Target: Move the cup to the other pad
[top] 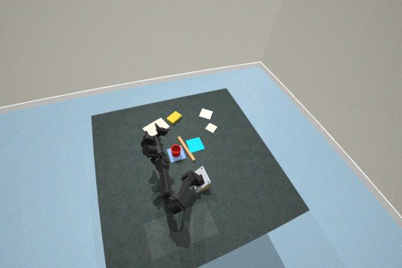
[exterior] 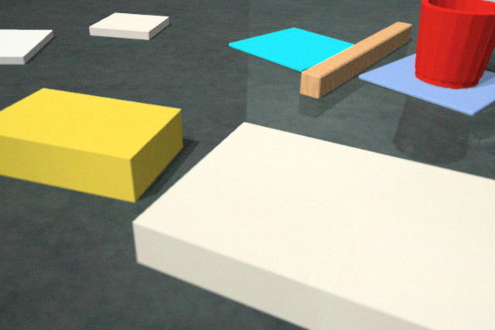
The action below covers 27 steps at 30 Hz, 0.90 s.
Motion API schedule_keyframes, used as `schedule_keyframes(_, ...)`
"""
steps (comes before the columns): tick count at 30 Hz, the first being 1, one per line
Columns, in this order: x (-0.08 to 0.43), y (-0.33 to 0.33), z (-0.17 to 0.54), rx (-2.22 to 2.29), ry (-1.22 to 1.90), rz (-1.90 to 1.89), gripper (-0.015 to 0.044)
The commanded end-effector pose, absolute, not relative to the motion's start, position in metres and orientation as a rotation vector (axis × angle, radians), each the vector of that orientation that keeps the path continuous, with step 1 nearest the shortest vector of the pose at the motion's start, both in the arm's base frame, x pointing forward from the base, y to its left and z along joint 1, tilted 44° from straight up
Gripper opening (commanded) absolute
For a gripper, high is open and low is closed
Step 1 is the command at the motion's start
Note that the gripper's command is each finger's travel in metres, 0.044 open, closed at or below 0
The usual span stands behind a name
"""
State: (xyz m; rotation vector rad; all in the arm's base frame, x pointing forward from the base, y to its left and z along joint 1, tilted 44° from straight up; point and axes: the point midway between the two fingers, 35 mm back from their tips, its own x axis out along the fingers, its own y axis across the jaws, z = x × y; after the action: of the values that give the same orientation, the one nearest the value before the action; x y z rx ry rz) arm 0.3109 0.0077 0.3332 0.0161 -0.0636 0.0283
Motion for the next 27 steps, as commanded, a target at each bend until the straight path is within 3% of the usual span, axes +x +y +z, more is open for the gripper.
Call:
schedule_keyframes(1,0.313,0.008,0.330,0.025,-0.045,0.031,0.0374)
schedule_keyframes(6,0.337,0.003,0.234,0.318,0.443,0.044,0.0243)
schedule_keyframes(10,0.323,0.000,0.158,0.671,0.887,-0.055,0.0148)
schedule_keyframes(19,0.247,0.013,0.099,1.599,1.744,-0.666,0.0148)
schedule_keyframes(27,0.245,0.016,0.103,1.670,1.798,-0.734,0.0148)
